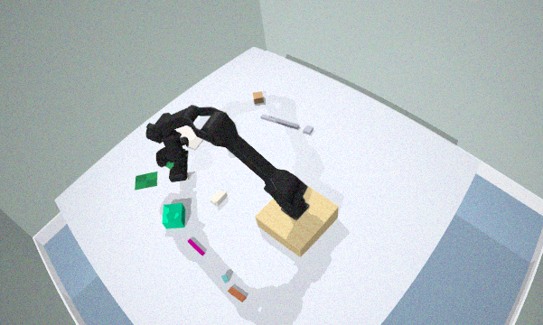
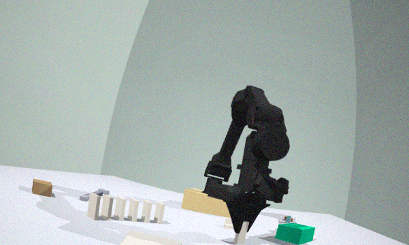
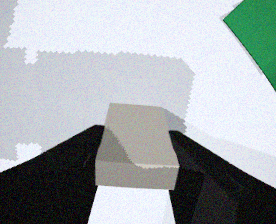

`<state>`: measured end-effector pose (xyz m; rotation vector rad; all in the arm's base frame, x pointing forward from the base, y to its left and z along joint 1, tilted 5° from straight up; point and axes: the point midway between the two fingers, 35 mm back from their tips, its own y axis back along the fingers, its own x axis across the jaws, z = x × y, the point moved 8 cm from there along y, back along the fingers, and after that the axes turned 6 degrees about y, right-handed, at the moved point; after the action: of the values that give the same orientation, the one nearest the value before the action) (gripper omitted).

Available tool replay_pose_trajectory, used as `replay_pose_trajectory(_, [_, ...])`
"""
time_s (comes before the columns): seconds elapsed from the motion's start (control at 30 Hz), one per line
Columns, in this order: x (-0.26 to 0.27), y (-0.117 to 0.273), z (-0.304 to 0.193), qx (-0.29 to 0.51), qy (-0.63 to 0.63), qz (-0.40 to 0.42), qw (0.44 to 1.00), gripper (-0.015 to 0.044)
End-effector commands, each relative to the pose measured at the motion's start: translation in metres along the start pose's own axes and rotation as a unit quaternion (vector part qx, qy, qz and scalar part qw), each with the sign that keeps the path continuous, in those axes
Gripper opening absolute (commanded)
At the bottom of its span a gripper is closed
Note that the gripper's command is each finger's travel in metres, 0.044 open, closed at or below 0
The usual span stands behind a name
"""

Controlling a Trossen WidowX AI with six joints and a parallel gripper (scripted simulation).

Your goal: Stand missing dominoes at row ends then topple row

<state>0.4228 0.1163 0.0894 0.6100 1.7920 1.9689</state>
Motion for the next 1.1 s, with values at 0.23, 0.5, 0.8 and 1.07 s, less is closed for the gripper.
replay_pose_trajectory(0.23, [-0.002,0.115,0.003,-0.001,0.000,-0.001,1.000,0.0107])
replay_pose_trajectory(0.5, [-0.001,0.134,-0.002,0.000,-0.011,-0.001,1.000,0.0107])
replay_pose_trajectory(0.8, [-0.044,0.137,-0.122,0.002,-0.537,-0.006,0.844,0.0107])
replay_pose_trajectory(1.07, [-0.047,0.134,-0.174,0.001,-0.717,-0.008,0.697,0.0107])
